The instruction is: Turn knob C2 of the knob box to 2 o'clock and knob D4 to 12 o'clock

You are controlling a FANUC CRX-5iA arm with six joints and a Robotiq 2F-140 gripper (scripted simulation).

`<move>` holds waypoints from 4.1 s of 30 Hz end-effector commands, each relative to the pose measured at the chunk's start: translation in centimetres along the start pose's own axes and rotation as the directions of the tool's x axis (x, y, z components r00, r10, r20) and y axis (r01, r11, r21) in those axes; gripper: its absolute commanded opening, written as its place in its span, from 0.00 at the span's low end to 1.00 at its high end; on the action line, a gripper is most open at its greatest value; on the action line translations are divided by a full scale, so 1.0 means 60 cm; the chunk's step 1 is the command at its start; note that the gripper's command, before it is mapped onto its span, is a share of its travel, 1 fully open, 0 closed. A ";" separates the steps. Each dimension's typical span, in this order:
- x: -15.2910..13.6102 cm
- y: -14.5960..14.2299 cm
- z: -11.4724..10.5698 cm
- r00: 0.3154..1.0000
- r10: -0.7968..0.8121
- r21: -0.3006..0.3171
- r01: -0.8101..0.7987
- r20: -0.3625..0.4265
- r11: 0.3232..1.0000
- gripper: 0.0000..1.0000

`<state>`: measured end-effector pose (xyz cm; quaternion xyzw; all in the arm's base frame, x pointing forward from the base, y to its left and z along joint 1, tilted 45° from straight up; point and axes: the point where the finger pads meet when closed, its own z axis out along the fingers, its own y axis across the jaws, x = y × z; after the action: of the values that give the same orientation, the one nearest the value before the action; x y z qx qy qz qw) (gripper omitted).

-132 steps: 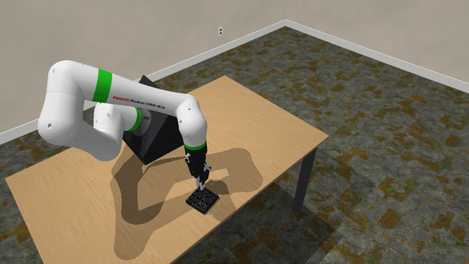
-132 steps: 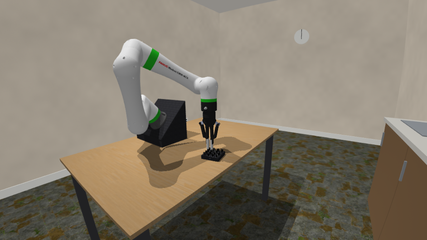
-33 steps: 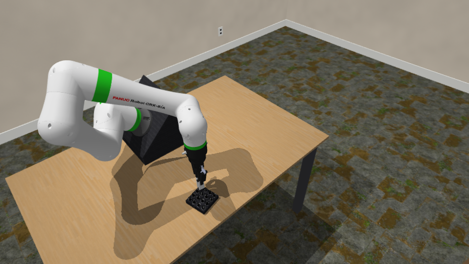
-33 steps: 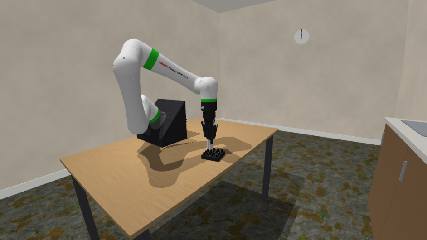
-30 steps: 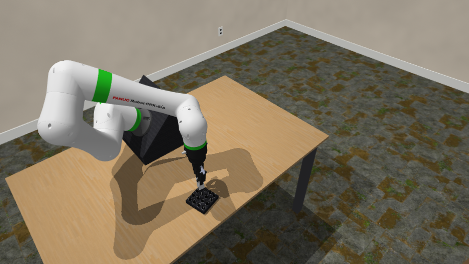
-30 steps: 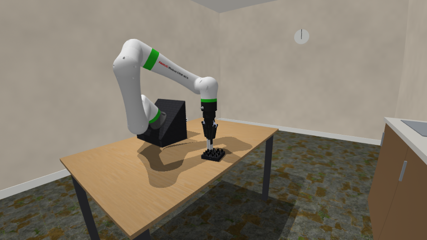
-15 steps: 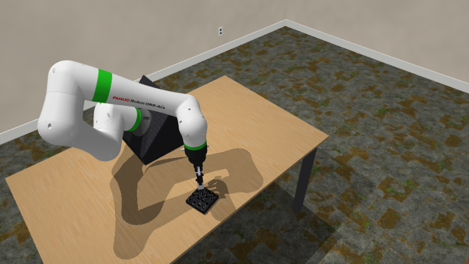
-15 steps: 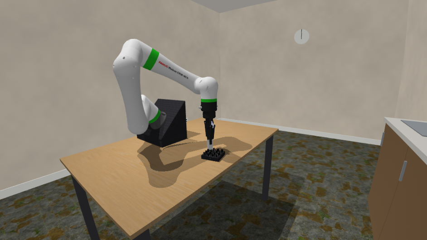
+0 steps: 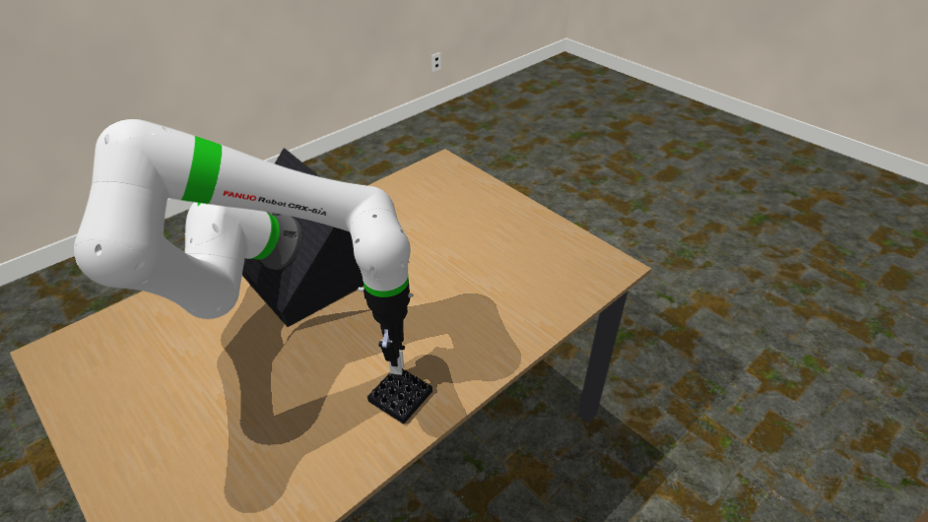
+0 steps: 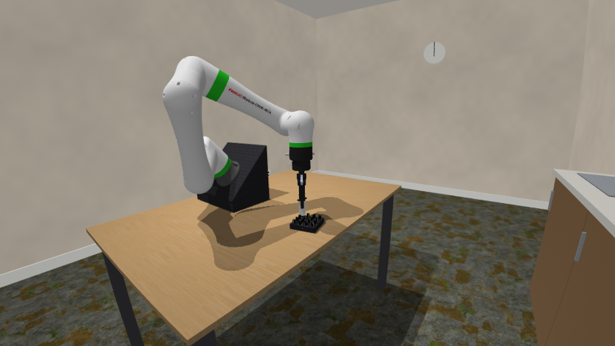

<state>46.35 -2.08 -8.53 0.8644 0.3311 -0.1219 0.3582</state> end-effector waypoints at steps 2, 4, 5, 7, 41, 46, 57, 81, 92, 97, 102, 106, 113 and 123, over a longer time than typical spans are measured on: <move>0.000 0.000 0.000 0.995 0.100 -0.003 -0.100 -0.002 0.995 0.05; 0.000 0.000 0.000 0.990 0.143 -0.003 -0.143 -0.002 0.990 0.05; 0.000 0.000 0.000 0.986 0.164 -0.003 -0.164 -0.002 0.986 0.05; 0.000 0.000 0.000 0.979 0.203 -0.003 -0.203 -0.002 0.979 0.05; 0.000 0.000 0.000 0.885 0.465 -0.002 -0.465 -0.003 0.885 0.05; 0.000 0.000 0.000 0.885 0.466 -0.002 -0.466 -0.003 0.885 0.05; 0.000 0.000 0.000 0.885 0.466 -0.002 -0.466 -0.003 0.885 0.05; 0.000 0.000 -0.001 0.885 0.466 -0.002 -0.466 -0.003 0.885 0.12; 0.000 0.000 -0.036 0.885 0.466 -0.002 -0.466 -0.003 0.885 0.12; 0.000 0.000 -0.057 0.885 0.466 -0.002 -0.466 -0.003 0.885 0.12; 0.000 0.000 -0.063 0.885 0.466 -0.002 -0.466 -0.003 0.885 0.12; 0.000 0.000 -0.064 0.885 0.466 -0.002 -0.466 -0.003 0.885 0.12; 0.000 0.000 -0.064 0.885 0.466 -0.002 -0.466 -0.003 0.885 0.12; 0.000 0.000 -0.064 0.910 0.415 -0.003 -0.415 -0.003 0.910 0.12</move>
<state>46.24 0.59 -5.82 0.9167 0.1255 -0.0355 0.3777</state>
